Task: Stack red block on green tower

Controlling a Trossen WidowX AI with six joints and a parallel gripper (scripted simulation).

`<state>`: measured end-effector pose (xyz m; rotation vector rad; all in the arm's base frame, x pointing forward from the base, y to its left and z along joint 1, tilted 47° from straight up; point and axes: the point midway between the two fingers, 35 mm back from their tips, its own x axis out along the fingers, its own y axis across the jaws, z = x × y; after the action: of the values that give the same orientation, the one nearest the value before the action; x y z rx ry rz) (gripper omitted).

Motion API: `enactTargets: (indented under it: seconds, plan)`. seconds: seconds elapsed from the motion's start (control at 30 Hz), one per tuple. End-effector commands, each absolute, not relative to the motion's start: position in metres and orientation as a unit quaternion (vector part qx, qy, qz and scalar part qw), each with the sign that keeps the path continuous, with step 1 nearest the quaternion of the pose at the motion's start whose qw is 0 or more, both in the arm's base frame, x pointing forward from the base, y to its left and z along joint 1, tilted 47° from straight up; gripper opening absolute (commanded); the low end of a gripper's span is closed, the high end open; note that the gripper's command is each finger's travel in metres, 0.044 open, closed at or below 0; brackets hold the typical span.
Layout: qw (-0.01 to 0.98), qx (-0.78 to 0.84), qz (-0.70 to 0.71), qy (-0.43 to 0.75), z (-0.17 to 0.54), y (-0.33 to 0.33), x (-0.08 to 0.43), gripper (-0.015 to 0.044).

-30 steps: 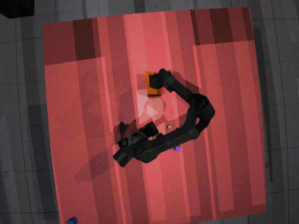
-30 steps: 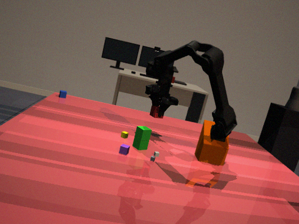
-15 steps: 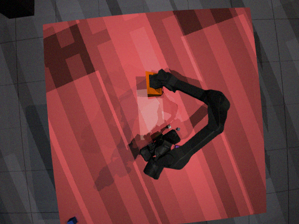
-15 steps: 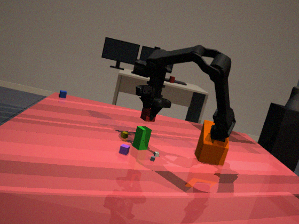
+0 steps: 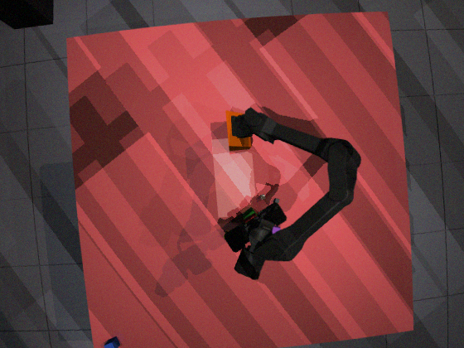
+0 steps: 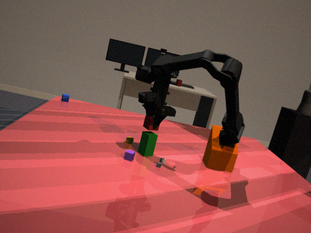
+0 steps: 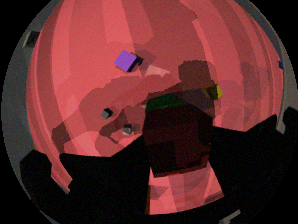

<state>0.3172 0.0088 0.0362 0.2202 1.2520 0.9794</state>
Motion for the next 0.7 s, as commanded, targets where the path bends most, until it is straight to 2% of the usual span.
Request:
enactTargets:
  seconds: [0.0, 0.67]
  plan:
    - [0.693, 0.104, 0.439, 0.563, 0.0261, 0.0206, 0.3146, 0.0000]
    - [0.693, 0.104, 0.439, 0.563, 0.0241, 0.0227, 0.3144, 0.0000]
